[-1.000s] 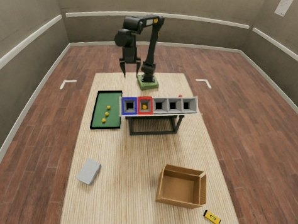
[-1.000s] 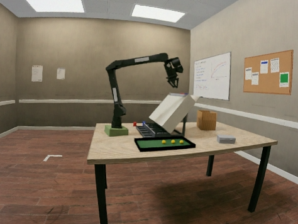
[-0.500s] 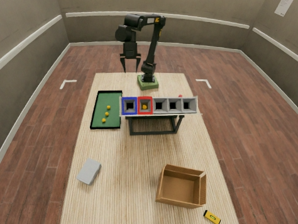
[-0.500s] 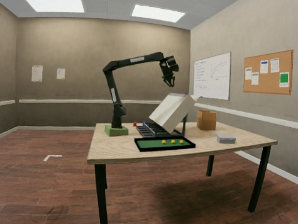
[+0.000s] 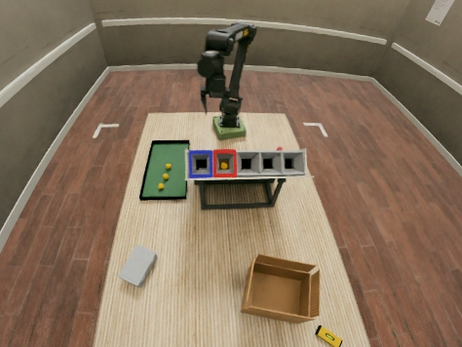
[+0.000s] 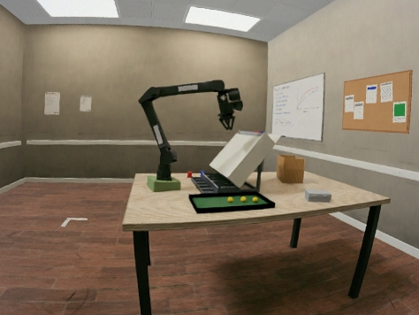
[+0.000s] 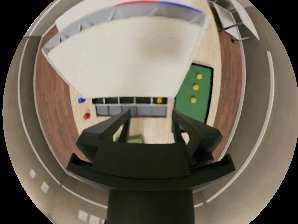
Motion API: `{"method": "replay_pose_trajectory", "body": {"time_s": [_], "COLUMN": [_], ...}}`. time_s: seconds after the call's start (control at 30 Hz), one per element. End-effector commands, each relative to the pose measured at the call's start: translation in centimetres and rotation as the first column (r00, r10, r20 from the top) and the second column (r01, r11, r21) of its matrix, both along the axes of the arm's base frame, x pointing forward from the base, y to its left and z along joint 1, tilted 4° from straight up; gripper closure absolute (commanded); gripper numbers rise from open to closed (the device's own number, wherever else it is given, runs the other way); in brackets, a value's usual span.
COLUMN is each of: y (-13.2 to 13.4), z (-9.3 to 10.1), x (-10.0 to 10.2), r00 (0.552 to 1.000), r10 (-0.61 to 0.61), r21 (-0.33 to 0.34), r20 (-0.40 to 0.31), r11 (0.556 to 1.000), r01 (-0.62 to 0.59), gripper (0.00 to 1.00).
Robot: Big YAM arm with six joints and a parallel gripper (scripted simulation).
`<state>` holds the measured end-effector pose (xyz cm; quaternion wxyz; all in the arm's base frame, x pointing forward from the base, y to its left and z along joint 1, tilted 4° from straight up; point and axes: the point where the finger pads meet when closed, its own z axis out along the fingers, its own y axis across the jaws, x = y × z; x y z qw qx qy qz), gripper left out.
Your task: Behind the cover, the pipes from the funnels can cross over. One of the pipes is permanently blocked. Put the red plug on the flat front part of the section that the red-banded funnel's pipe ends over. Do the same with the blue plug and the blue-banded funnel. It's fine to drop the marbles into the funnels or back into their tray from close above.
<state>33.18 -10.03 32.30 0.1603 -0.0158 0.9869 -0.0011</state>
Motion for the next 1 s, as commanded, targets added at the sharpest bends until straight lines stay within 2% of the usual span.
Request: {"method": "replay_pose_trajectory", "body": {"time_s": [0.0,0.1,0.17,0.67,0.73,0.77,0.97], "y": [3.0,5.0,5.0,9.8,9.8,8.7,8.7], "z": [-0.4,-1.9,-1.9,-5.5,-5.5,-5.2,-5.2], "x": [-1.7,-3.3,-3.3,-7.5,-7.5,-6.5,-6.5], "r00": [0.999,0.995,0.995,0.971,0.971,0.977,0.977], "r10": [-0.018,-0.018,-0.018,-0.018,-0.018,0.012,0.012], "r21": [0.015,0.013,0.013,0.012,0.012,0.009,0.009], "r20": [-0.037,-0.095,-0.095,-0.237,-0.237,-0.212,-0.212], "r11": [1.000,1.000,1.000,1.000,1.000,1.000,1.000], "r01": [0.019,0.019,0.019,0.021,0.021,-0.010,-0.010], "gripper": [0.41,0.41,0.41,0.41,0.41,0.41,0.41]}}
